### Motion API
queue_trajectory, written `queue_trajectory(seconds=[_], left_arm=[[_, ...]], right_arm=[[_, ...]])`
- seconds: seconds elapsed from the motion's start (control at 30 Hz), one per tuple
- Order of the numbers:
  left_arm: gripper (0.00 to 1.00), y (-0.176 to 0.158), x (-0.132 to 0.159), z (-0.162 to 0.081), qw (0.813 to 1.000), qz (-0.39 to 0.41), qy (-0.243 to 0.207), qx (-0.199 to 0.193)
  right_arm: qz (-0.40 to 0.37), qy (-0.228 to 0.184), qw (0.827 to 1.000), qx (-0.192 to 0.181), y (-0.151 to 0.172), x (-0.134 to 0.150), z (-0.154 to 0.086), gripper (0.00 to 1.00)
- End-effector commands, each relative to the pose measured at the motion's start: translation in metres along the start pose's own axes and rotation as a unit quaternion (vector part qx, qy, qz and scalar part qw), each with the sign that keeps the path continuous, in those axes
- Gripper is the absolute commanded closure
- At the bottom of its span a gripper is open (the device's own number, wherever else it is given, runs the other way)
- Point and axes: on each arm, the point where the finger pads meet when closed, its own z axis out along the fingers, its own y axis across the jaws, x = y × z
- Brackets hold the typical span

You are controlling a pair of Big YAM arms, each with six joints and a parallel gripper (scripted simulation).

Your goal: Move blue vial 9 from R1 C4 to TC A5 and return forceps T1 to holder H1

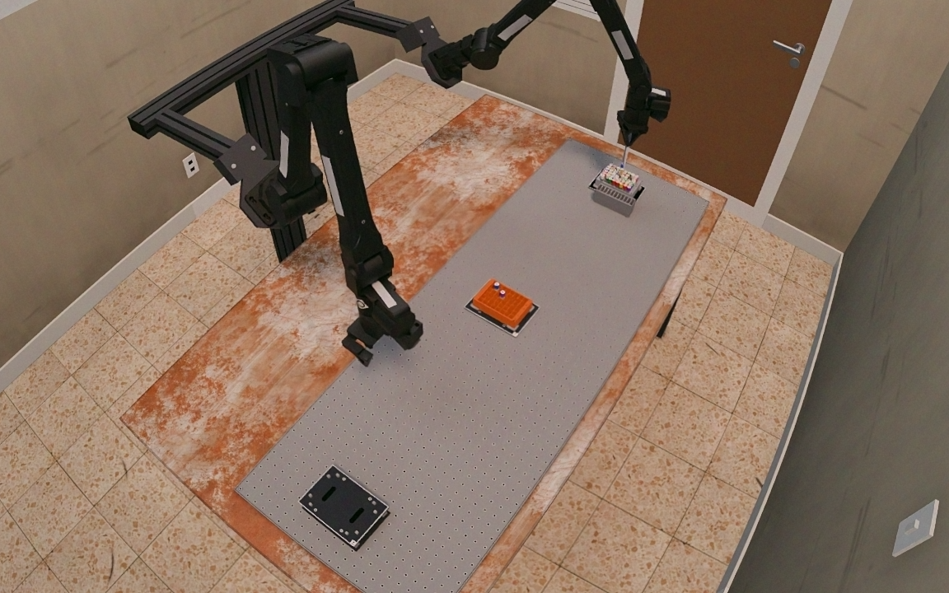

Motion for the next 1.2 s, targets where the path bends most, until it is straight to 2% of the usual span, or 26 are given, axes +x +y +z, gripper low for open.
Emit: queue_trajectory(seconds=[0.0, 0.6, 0.63, 0.93, 0.97, 1.17], left_arm=[[0.91, -0.011, -0.019, 0.002, 1.0, 0.013, -0.016, 0.01], [0.91, -0.011, -0.02, 0.003, 1.0, 0.013, -0.018, 0.01], [0.91, -0.013, -0.002, -0.008, 0.999, 0.03, -0.018, 0.009], [0.91, -0.02, 0.007, -0.008, 0.999, 0.032, -0.02, 0.009], [0.91, -0.012, 0.004, -0.01, 0.999, 0.022, -0.025, 0.002], [0.91, -0.027, 0.016, -0.009, 0.999, 0.024, -0.023, 0.01]], right_arm=[[-0.004, -0.006, 1.0, 0.004, -0.003, -0.006, -0.002, 0.0], [-0.004, -0.006, 1.0, 0.004, -0.003, -0.006, -0.002, 0.0], [-0.004, -0.006, 1.0, 0.004, -0.003, -0.006, -0.002, 0.0], [-0.004, -0.006, 1.0, 0.004, -0.003, -0.006, -0.002, 0.0], [-0.004, -0.006, 1.0, 0.004, -0.003, -0.006, -0.002, 0.0], [-0.004, -0.006, 1.0, 0.004, -0.003, -0.006, -0.002, 0.0]])
